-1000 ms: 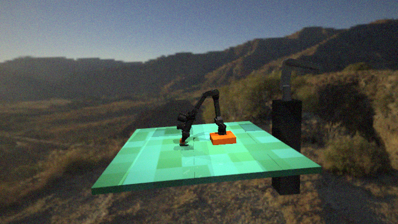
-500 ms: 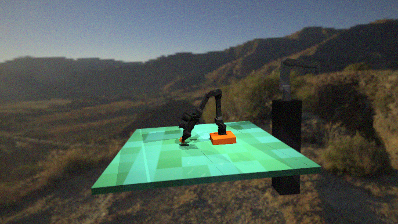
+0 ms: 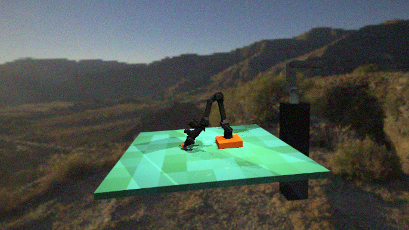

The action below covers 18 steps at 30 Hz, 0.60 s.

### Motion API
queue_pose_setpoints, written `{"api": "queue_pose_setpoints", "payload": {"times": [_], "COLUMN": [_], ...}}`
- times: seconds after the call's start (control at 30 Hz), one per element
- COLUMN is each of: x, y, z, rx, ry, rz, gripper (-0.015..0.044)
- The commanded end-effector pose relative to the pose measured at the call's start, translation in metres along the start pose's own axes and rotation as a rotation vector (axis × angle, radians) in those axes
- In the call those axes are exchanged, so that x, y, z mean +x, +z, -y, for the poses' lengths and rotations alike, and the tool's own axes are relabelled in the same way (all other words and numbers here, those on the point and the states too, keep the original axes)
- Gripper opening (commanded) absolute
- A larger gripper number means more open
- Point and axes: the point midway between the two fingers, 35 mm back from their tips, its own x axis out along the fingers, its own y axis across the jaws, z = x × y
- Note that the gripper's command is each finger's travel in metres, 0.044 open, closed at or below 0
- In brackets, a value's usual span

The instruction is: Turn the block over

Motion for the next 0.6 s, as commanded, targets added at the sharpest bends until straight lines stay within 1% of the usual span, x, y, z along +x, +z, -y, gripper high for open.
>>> {"api": "queue_pose_setpoints", "payload": {"times": [0.0, 0.27, 0.57], "x": [0.006, 0.010, 0.005], "y": [-0.010, -0.015, -0.020], "z": [0.000, 0.000, 0.001], "rx": [0.000, 0.004, 0.010], "ry": [-0.003, -0.003, -0.001], "rz": [0.019, 0.120, 0.234], "gripper": [0.0000, 0.0000, 0.0000]}}
